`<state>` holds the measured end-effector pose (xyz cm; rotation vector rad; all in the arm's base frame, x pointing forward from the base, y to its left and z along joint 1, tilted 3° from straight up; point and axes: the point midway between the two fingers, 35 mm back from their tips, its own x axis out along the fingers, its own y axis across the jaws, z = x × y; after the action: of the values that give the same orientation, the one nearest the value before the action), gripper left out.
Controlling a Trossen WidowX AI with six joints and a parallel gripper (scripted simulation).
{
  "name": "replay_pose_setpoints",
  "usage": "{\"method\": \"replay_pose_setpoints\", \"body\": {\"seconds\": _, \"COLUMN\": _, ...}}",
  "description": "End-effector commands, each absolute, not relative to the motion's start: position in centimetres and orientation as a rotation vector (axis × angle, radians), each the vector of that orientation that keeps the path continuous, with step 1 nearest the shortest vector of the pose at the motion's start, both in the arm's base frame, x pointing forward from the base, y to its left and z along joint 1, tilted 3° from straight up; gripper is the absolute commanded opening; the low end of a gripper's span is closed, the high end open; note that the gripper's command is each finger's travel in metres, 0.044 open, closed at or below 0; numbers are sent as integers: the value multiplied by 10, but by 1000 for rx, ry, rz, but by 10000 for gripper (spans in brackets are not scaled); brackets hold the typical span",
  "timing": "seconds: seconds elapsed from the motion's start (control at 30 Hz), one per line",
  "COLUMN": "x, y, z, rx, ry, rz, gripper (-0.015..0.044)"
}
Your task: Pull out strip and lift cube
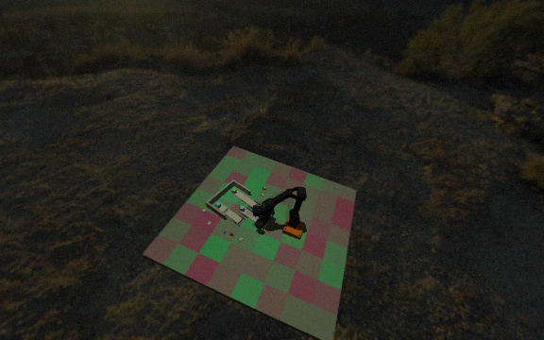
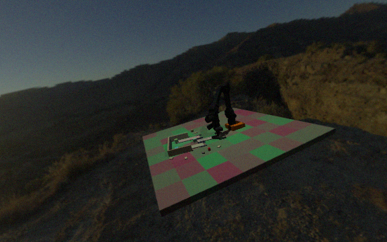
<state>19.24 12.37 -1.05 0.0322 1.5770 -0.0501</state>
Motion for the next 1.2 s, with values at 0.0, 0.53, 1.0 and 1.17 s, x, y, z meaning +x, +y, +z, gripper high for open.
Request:
{"method": "replay_pose_setpoints", "body": {"seconds": 0.0, "x": 183, "y": 121, "z": -15, "rx": 26, "ry": 1606, "rz": -56, "gripper": 0}}
{"method": "replay_pose_setpoints", "body": {"seconds": 0.53, "x": 183, "y": 121, "z": -15, "rx": 26, "ry": 1606, "rz": -56, "gripper": 0}}
{"method": "replay_pose_setpoints", "body": {"seconds": 1.0, "x": 195, "y": 125, "z": 32, "rx": 27, "ry": 1605, "rz": -56, "gripper": 0}}
{"method": "replay_pose_setpoints", "body": {"seconds": 1.17, "x": 218, "y": 123, "z": 31, "rx": -89, "ry": 1603, "rz": 63, "gripper": 131}}
